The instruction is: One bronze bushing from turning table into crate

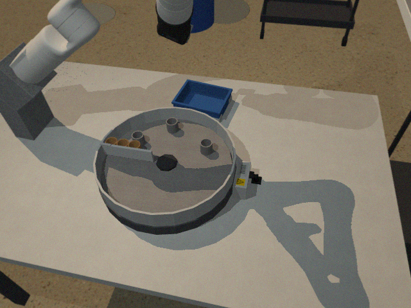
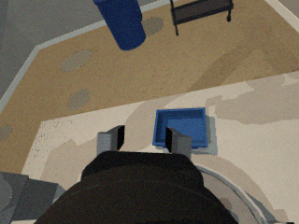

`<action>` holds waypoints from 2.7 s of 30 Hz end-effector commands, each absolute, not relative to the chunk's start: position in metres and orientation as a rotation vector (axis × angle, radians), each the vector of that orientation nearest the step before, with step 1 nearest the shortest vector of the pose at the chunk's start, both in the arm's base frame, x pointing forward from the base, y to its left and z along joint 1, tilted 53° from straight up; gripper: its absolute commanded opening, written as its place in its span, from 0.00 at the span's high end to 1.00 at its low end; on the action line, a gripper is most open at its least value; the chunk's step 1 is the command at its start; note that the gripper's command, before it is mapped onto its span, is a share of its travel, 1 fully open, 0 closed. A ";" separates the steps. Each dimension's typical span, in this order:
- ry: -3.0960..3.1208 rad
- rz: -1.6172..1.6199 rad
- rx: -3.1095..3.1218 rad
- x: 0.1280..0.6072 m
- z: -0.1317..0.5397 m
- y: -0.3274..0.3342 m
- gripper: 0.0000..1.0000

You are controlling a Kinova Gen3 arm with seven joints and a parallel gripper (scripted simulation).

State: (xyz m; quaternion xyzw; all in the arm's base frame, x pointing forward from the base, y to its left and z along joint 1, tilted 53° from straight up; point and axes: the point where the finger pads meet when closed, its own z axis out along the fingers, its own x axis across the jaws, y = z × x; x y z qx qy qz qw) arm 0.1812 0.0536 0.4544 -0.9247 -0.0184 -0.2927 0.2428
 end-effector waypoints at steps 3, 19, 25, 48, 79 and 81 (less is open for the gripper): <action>-0.059 -0.800 -2.544 0.181 0.453 0.056 0.00; -0.291 -0.922 -2.696 0.182 0.453 0.055 0.00; -0.291 -0.922 -2.696 0.182 0.453 0.055 0.00; -0.827 -1.167 -2.932 0.182 0.453 0.054 0.00; -1.331 -1.361 -3.030 0.183 0.453 0.053 0.00; -1.469 -1.408 -3.039 0.183 0.453 0.052 0.00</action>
